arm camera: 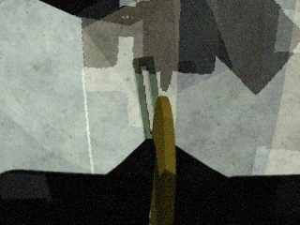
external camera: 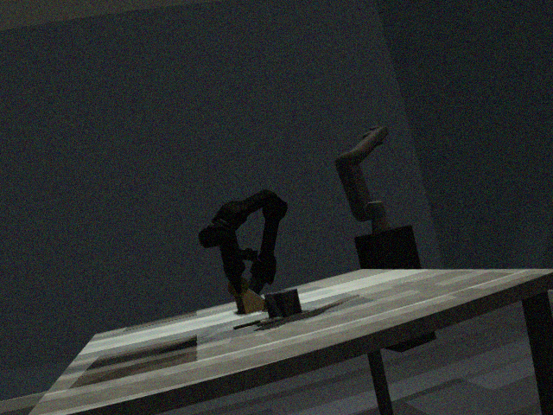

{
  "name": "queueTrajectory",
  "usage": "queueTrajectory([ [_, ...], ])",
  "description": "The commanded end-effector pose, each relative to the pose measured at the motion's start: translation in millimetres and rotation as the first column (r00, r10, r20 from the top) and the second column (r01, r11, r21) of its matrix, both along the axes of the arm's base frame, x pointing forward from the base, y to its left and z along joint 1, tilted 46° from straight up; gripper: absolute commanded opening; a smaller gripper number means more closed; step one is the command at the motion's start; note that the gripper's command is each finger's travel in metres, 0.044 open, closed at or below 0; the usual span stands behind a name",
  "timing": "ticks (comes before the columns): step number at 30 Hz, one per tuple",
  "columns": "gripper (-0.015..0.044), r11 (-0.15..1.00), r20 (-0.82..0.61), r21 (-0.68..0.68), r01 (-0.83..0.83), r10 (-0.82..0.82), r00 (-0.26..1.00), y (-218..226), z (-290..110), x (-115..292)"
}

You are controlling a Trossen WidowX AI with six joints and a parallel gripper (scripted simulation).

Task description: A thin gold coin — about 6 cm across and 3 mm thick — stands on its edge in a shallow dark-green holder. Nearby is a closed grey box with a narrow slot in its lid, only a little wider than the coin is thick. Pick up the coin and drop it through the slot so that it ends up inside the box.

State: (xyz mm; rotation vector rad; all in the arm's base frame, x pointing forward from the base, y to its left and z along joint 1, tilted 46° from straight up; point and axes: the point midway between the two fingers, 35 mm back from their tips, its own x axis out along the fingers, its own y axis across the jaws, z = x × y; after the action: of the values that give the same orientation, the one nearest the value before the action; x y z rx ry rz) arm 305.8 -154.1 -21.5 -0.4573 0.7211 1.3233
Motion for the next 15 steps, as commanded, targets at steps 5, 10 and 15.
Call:
queueTrajectory([
  [5,0.0,0.985,-0.178,0.001,0.175,-0.172,0.969,-1.2,0.4,-0.1],
  [10,0.0,0.956,-0.296,-0.014,0.293,-0.284,0.912,-1.5,0.2,-0.2],
  [15,0.0,0.913,-0.408,-0.044,0.405,-0.386,0.827,-1.9,0.0,-0.2],
])
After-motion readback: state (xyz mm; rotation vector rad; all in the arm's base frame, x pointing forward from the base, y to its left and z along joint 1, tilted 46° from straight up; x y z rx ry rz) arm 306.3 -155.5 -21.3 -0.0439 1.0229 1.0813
